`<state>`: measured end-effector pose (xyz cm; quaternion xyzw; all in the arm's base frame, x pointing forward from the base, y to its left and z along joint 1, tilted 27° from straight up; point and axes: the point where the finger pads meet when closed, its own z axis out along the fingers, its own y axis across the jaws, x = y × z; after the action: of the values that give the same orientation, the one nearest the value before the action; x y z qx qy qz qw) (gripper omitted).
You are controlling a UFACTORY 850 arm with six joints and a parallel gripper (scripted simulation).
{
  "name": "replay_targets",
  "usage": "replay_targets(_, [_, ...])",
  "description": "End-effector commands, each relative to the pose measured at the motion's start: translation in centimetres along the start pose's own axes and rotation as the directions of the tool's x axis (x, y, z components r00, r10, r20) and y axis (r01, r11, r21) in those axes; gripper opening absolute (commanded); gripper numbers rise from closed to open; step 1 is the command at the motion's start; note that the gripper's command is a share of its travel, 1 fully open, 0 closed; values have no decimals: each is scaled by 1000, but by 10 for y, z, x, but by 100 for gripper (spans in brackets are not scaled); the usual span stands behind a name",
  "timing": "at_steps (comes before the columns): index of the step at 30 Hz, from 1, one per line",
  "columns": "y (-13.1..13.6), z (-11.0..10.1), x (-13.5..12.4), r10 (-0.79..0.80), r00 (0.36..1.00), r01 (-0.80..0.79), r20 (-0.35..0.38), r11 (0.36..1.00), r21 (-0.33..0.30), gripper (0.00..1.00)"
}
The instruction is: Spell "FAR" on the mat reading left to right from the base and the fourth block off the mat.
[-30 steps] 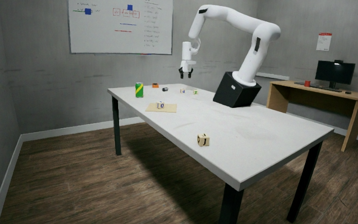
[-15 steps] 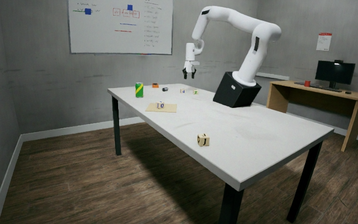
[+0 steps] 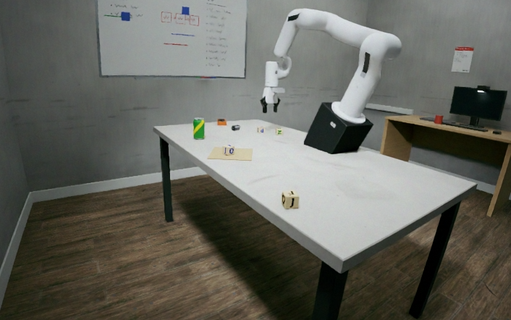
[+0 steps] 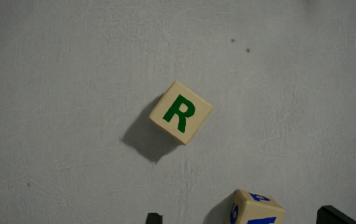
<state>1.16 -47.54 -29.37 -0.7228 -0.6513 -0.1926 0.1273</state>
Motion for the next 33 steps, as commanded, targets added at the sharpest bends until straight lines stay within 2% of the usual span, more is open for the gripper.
replay_targets(1, [0, -1, -1, 0, 1000, 0, 2, 1000, 0, 100])
replay_targets(25, [1, -1, -3, 0, 1000, 0, 2, 1000, 0, 100])
replay_targets(27, [5, -1, -14, 0, 1000, 0, 3, 1000, -1, 100])
replay_targets(30, [21, 0, -46, 1, 1000, -1, 3, 1000, -3, 100])
replay_targets(32, [21, 0, -46, 1, 1000, -1, 3, 1000, -3, 100])
replay_targets(33, [28, 1, -58, 1, 1000, -1, 3, 1000, -3, 100])
